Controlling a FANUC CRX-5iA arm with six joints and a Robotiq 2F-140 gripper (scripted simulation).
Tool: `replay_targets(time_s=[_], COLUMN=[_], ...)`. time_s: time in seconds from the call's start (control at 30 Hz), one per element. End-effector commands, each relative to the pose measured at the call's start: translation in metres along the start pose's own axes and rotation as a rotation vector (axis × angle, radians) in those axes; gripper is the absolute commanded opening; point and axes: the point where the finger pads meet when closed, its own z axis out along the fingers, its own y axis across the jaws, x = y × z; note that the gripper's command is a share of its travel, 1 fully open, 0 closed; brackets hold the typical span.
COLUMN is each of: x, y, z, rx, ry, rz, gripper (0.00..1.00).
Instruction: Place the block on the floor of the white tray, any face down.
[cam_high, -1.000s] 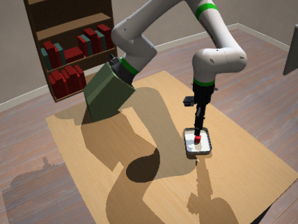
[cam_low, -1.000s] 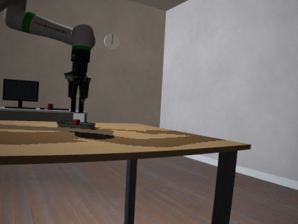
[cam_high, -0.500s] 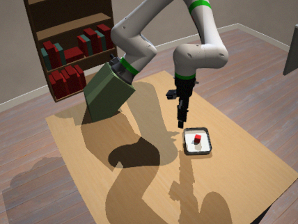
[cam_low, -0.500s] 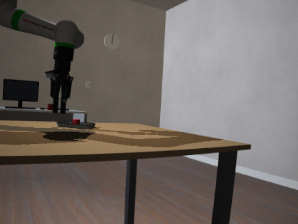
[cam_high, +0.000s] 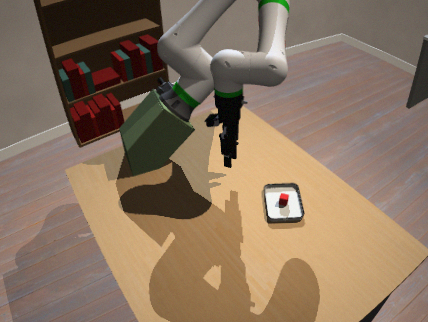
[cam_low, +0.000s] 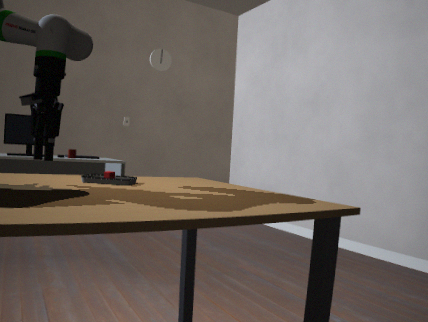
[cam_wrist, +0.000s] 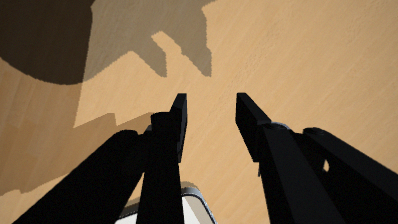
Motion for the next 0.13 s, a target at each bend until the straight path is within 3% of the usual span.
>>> replay_targets(time_s=[0.0, 0.1], x=[0.0007, 0.0007], y=[-0.0004, -0.0004], z=[-0.0014, -0.0014], rx=[0.001, 0.001], ry=[-0.001, -0.001], rz=[-0.001, -0.001], gripper=[0.36, 0.36])
